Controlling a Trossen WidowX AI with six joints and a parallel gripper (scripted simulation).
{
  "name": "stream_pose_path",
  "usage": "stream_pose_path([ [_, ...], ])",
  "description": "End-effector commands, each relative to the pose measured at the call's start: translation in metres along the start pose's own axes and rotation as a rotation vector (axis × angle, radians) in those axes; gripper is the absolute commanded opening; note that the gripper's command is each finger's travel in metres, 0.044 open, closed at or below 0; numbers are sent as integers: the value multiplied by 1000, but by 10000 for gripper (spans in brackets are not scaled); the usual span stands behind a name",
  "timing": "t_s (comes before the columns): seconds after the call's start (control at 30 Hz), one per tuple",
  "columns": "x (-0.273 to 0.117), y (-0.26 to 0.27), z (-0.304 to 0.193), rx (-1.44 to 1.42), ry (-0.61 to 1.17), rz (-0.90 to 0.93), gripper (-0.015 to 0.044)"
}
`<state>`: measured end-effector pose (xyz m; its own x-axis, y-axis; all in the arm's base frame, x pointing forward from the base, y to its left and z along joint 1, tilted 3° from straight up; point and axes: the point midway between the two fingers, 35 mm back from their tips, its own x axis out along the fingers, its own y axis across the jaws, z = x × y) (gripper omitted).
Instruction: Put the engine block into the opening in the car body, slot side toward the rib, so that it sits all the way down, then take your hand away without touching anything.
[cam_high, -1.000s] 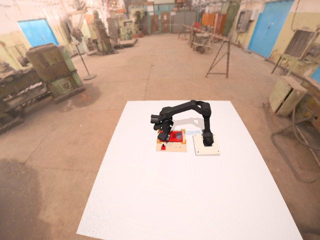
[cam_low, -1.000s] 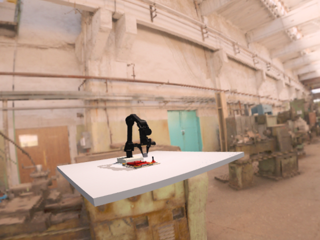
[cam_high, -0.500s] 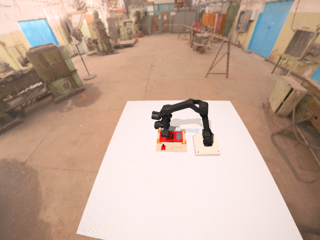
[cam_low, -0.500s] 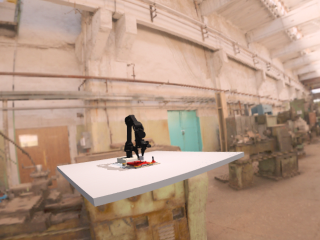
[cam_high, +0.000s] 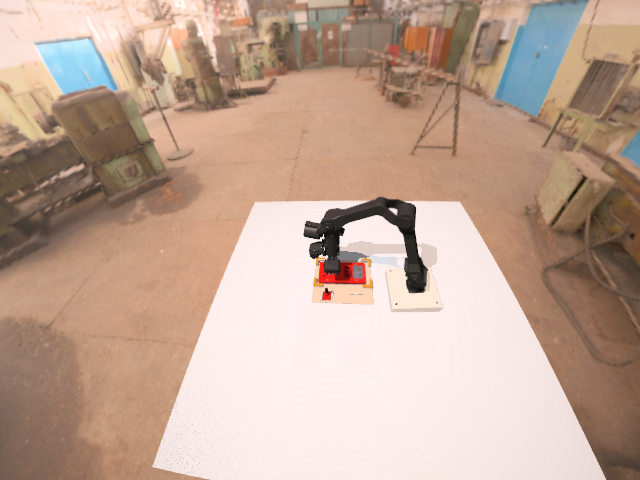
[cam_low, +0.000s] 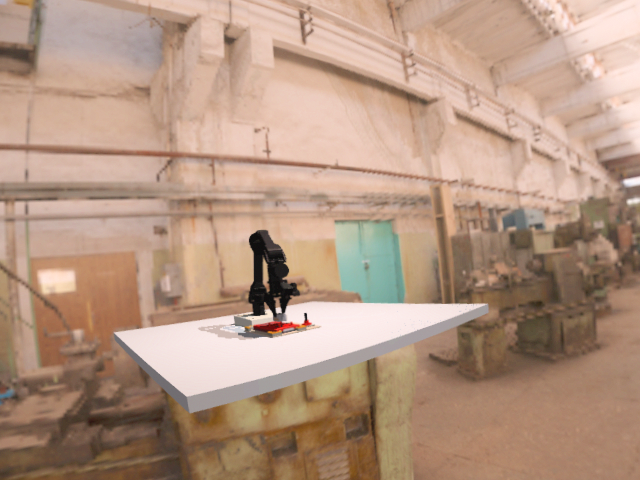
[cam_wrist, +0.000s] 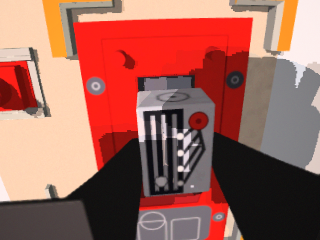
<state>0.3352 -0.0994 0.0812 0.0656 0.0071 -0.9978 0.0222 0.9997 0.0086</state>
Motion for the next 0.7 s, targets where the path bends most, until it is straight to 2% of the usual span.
stream_pose_path([
  [0.0, 0, 0, 1, 12, -3, 2, 159],
  [0.67, 0, 0, 1, 22, -3, 2, 159],
])
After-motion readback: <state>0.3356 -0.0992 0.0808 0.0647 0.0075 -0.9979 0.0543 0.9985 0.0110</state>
